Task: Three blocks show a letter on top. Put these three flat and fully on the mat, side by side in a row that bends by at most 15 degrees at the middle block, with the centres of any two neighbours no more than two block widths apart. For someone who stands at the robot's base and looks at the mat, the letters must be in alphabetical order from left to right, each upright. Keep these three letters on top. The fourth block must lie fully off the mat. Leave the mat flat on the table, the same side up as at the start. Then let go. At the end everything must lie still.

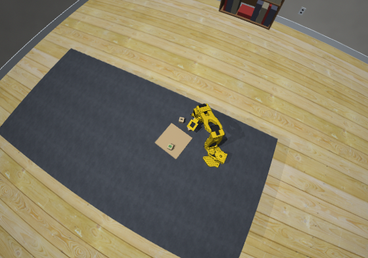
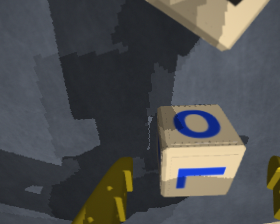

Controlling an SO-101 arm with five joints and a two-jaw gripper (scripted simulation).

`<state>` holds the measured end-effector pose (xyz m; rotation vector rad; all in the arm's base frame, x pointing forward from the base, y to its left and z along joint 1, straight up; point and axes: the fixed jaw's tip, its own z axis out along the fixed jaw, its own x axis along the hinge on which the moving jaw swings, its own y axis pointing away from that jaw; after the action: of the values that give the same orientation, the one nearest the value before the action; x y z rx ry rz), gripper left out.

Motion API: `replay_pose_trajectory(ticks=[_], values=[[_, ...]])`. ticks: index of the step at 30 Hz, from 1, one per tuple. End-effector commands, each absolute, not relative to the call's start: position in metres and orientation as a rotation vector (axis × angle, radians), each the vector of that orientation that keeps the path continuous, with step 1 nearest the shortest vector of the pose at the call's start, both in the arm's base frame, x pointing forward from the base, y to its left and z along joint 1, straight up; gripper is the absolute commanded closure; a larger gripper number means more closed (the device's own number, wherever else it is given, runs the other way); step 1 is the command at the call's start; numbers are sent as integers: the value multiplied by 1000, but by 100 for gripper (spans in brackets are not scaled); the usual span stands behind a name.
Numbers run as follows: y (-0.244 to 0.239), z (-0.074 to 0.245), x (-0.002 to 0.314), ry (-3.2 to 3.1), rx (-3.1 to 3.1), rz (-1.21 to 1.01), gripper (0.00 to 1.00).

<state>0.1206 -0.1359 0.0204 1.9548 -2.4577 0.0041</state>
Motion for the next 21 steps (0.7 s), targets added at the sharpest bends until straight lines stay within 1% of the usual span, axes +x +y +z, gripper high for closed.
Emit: replay_pose_trajectory(ticks=[1,21], values=[[-144,27,127,-2462,1957,123,68],[-144,25,127,-2462,1957,123,69]])
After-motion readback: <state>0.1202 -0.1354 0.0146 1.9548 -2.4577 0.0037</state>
